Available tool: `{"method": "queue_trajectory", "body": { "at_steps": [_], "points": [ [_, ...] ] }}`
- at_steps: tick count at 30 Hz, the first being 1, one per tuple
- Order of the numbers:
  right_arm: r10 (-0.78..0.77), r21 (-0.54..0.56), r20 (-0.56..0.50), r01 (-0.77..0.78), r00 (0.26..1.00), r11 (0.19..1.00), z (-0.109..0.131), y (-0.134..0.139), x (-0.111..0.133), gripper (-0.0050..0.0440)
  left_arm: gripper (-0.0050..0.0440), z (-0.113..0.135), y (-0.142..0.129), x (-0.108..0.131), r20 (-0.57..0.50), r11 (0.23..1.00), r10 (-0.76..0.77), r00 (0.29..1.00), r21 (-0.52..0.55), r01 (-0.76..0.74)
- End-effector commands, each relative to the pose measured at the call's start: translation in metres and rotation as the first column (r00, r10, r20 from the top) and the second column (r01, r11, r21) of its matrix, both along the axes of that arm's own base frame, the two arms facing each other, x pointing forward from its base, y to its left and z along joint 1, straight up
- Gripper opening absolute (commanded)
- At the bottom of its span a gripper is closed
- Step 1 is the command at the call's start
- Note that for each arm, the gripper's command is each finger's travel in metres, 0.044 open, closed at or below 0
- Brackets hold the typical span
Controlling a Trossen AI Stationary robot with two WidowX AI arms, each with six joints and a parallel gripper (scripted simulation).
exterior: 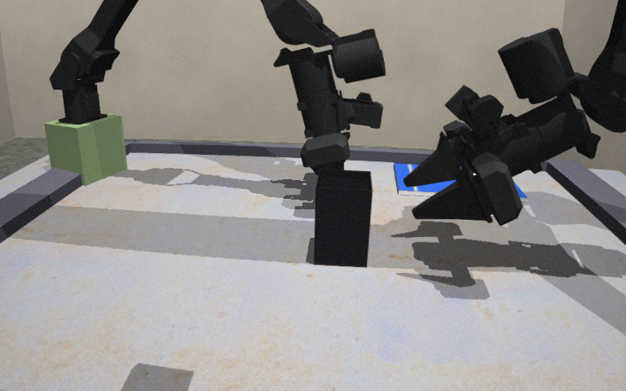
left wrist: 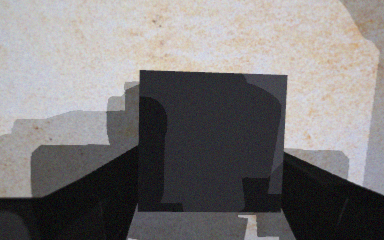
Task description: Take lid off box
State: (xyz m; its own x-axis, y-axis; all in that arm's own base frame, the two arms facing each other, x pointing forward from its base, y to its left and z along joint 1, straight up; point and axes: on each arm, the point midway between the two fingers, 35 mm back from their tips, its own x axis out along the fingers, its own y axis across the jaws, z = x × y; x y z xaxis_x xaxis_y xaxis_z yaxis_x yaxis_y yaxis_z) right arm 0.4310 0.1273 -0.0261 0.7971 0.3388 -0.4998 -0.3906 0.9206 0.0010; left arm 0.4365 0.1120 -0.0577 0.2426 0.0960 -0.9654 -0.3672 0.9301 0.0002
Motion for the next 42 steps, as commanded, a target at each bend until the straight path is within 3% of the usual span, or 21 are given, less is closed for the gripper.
{"method": "queue_trajectory", "body": {
  "at_steps": [1, 3, 12, 16, 21, 30, 32, 42],
  "points": [
    [0.000, 0.004, 0.022, 0.000, 1.000, 1.000, 0.009, 0.000, 0.003, 0.0440, 0.0336, 0.011, 0.001, 0.006, 0.028, 1.000, -0.004, 1.000, 0.007, 0.004],
    [0.000, 0.004, 0.022, 0.000, 1.000, 1.000, 0.009, 0.000, 0.003, 0.0440, 0.0381, 0.011, 0.001, 0.006, 0.028, 1.000, -0.004, 1.000, 0.007, 0.004],
    [0.000, 0.004, 0.022, 0.000, 1.000, 1.000, 0.009, 0.000, 0.003, 0.0440, 0.0381, 0.083, -0.009, -0.015, 0.041, 1.000, -0.003, 0.999, 0.009, 0.002],
    [0.000, 0.004, 0.022, 0.000, 1.000, 1.000, 0.009, 0.000, 0.003, 0.0440, 0.0381, 0.083, -0.007, -0.015, 0.041, 1.000, 0.001, 0.999, 0.009, -0.001],
    [-0.024, 0.012, 0.050, 0.023, 0.998, 1.000, 0.026, -0.007, -0.002, 0.0440, 0.0381, 0.088, -0.013, -0.020, 0.068, 1.000, -0.018, 0.998, 0.013, 0.017],
    [-0.118, 0.048, 0.172, 0.112, 0.978, 0.993, 0.107, -0.038, -0.031, 0.0440, 0.0381, 0.148, -0.034, -0.043, 0.307, 0.995, -0.087, 0.948, 0.070, 0.069],
    [-0.118, 0.048, 0.172, 0.112, 0.978, 0.993, 0.107, -0.038, -0.031, 0.0440, 0.0381, 0.148, -0.034, -0.043, 0.307, 0.995, -0.087, 0.948, 0.070, 0.069],
    [-0.227, 0.102, 0.310, 0.205, 0.923, 0.973, 0.198, -0.072, -0.065, 0.0440, 0.0381, 0.240, -0.065, -0.078, 0.635, 0.977, -0.202, 0.746, 0.181, 0.111]
  ]
}}
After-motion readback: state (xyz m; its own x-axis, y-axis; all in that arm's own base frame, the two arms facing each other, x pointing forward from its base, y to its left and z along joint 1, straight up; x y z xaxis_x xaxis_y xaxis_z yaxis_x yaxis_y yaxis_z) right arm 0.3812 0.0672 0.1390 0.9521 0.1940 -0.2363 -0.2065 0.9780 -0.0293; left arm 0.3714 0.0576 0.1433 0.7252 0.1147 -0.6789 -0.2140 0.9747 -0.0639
